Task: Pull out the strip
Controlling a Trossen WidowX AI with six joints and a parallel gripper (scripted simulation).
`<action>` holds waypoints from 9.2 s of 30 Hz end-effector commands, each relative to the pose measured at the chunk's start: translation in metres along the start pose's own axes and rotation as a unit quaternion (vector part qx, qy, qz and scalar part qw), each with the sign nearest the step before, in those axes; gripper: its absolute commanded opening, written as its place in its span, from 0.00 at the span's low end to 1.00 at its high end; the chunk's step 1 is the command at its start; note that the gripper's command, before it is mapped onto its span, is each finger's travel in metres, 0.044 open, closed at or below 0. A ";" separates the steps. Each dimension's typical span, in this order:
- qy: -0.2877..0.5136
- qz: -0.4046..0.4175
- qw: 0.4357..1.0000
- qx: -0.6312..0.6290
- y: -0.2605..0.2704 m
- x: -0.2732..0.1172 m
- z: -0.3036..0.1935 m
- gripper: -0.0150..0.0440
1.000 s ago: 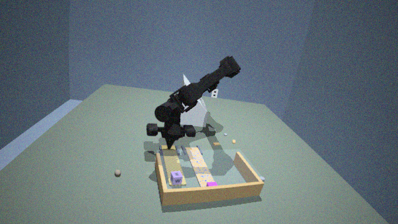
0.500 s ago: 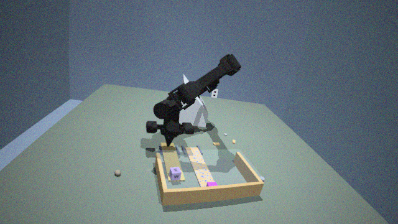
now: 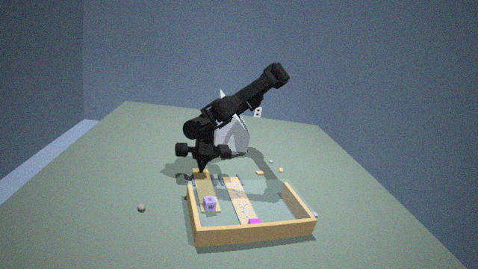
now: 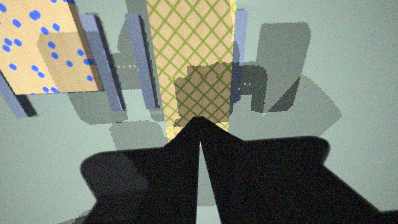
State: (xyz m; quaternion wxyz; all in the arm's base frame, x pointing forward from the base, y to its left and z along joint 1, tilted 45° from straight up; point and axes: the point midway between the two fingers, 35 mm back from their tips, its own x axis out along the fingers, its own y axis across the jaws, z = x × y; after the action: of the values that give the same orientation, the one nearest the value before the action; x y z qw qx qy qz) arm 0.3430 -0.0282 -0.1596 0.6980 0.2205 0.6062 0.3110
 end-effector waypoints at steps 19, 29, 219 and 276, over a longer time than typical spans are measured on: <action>0.012 0.001 1.000 0.005 0.000 0.004 -0.042 0.25; 0.012 0.001 1.000 0.006 0.000 0.004 -0.058 0.25; 0.010 -0.001 0.996 -0.084 0.001 -0.011 0.095 0.25; 0.013 0.001 0.997 -0.077 0.057 -0.088 -0.034 0.25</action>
State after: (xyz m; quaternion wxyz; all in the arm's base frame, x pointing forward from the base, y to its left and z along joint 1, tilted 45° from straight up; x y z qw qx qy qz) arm 0.2914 -0.0421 -0.0724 0.6999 0.1691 0.5918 0.3622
